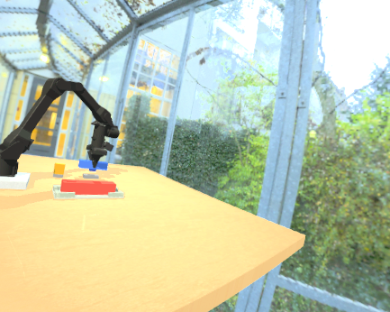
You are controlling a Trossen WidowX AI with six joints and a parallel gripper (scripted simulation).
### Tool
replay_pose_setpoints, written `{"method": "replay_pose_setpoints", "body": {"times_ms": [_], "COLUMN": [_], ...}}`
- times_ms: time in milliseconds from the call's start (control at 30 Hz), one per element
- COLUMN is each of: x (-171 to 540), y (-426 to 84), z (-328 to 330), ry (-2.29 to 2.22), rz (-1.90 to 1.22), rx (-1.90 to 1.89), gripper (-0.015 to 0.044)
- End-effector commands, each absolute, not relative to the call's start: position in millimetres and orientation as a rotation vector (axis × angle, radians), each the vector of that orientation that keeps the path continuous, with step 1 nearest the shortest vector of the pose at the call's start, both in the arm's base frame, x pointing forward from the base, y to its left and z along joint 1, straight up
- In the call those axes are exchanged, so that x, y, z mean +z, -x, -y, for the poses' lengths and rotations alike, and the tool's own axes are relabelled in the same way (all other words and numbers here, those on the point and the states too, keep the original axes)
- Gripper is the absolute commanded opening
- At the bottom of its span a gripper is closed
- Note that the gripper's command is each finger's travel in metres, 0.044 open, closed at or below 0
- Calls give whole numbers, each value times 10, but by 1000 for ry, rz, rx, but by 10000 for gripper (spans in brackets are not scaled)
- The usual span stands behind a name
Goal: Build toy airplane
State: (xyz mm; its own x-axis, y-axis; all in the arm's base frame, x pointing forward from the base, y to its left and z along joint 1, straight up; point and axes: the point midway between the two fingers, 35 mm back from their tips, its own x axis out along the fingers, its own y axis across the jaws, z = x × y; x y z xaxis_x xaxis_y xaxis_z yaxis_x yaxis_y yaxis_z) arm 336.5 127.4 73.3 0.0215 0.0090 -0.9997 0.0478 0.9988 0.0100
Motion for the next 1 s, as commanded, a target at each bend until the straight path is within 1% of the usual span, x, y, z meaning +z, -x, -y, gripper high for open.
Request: {"method": "replay_pose_setpoints", "body": {"times_ms": [0,800,967], "x": [859,1623,1666], "y": [-3378,-3312,-3307], "z": [-1277,-1243,-1217], "ry": [-50,-53,-62], "rz": [-1544,-1543,-1543], "rx": [-33,-32,-41], "gripper": [0,0,0]}}
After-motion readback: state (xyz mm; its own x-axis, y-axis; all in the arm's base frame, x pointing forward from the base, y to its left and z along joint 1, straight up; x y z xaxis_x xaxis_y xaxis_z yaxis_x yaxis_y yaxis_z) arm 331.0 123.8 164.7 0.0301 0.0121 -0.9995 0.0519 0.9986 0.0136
